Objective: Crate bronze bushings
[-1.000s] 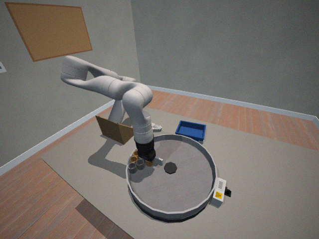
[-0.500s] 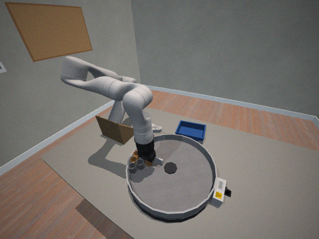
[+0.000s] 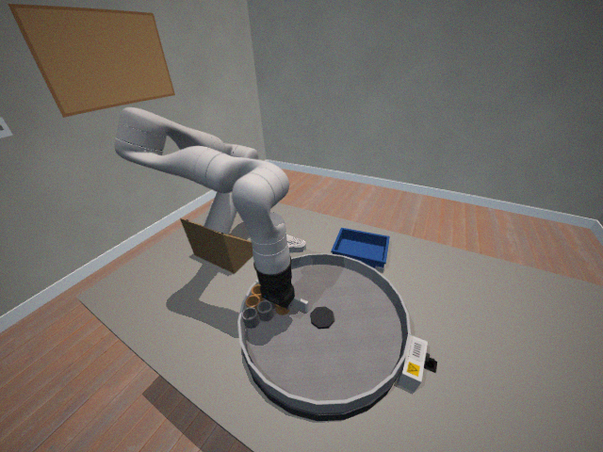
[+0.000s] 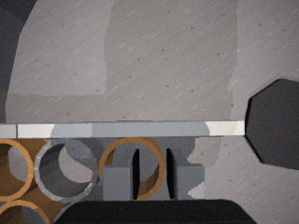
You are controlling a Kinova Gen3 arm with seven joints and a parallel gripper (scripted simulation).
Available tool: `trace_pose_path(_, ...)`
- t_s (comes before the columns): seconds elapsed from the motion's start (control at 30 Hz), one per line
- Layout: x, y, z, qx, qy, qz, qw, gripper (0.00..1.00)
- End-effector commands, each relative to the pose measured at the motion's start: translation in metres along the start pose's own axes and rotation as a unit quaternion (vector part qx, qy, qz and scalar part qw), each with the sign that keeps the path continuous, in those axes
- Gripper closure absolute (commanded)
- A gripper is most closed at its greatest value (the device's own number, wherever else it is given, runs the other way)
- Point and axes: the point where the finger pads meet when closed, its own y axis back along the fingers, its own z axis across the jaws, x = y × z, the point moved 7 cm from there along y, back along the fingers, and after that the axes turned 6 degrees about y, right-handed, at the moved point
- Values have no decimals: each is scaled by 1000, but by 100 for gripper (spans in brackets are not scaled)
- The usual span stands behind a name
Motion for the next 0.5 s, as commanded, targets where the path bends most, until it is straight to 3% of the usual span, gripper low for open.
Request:
trace_pose_path(0.0, 0, 0, 0, -1, 0, -1, 1000, 55)
trace_pose_path(0.47, 0, -3, 0, -1, 0, -1, 1000, 55)
